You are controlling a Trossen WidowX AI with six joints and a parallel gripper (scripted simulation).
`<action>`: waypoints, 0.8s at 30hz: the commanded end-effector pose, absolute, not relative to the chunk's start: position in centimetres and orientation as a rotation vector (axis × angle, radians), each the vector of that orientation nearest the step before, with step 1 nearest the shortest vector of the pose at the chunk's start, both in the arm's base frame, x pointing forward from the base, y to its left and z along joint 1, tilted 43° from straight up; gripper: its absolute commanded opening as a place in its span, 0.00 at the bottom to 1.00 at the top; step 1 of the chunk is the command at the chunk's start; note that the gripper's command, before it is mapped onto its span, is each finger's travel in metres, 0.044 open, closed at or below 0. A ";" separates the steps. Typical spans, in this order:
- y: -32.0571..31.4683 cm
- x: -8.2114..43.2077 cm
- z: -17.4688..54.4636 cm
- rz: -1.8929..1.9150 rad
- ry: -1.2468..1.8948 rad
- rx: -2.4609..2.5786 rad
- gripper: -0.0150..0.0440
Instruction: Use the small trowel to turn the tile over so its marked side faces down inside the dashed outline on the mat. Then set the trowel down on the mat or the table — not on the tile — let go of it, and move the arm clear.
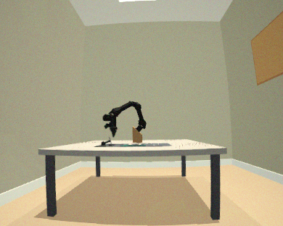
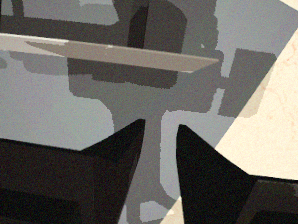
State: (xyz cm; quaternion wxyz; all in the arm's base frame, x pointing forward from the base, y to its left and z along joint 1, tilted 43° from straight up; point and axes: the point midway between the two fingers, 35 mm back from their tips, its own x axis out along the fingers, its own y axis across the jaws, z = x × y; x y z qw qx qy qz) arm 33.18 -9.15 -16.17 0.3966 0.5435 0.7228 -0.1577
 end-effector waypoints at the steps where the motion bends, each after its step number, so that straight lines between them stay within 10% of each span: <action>1: -8.4 32.9 -15.7 -0.399 1.826 1.383 0.42; 24: -9.0 32.5 -13.4 -0.399 1.827 1.383 0.42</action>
